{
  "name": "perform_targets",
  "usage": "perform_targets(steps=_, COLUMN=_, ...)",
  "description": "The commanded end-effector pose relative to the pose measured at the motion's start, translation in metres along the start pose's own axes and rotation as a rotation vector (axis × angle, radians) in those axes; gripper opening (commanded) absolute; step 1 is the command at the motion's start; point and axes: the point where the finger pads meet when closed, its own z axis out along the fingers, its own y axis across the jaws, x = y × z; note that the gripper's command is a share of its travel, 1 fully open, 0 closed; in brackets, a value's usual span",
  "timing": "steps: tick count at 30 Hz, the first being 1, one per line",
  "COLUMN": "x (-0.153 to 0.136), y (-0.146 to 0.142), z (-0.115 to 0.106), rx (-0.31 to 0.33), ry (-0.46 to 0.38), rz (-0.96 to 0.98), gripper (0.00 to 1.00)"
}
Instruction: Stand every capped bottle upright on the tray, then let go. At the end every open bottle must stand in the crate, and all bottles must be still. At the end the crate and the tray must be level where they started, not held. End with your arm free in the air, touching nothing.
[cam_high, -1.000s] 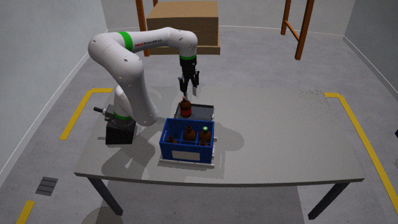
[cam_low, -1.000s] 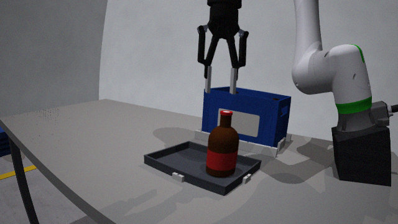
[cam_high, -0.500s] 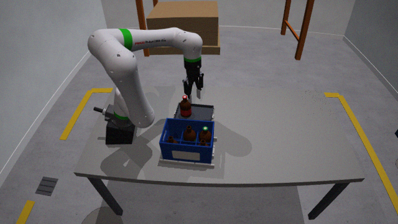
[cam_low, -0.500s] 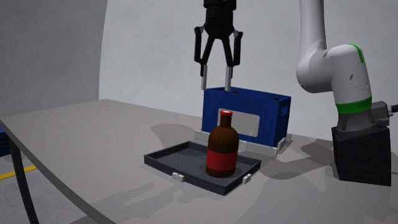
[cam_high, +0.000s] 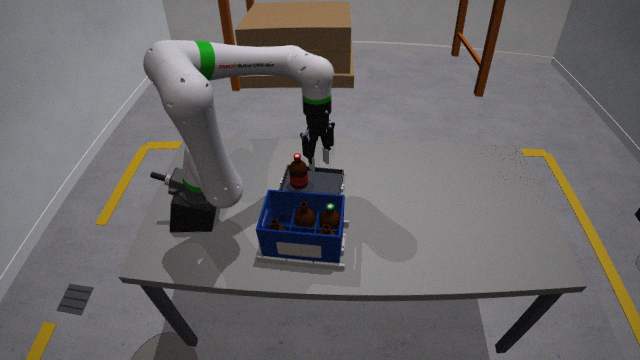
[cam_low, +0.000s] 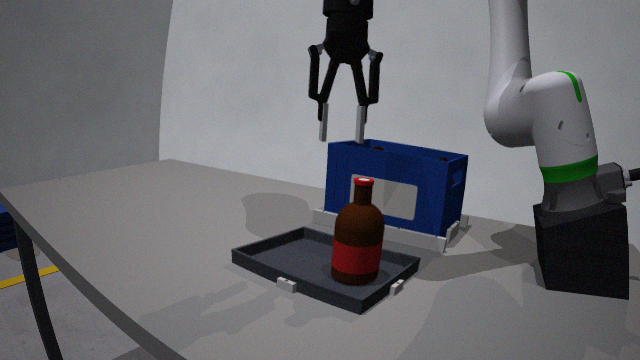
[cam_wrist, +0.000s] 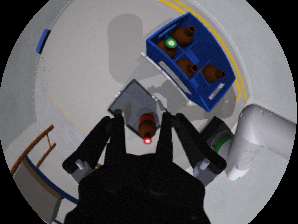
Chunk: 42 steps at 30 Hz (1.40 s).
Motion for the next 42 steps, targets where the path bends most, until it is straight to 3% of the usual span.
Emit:
perform_targets(steps=1, x=0.012, y=0.002, z=0.0, rx=0.0, ry=-0.001, rz=-0.001, gripper=0.38)
perform_targets(steps=42, x=0.113, y=0.047, z=0.001, rx=-0.001, ry=-0.003, rz=-0.001, gripper=0.38)
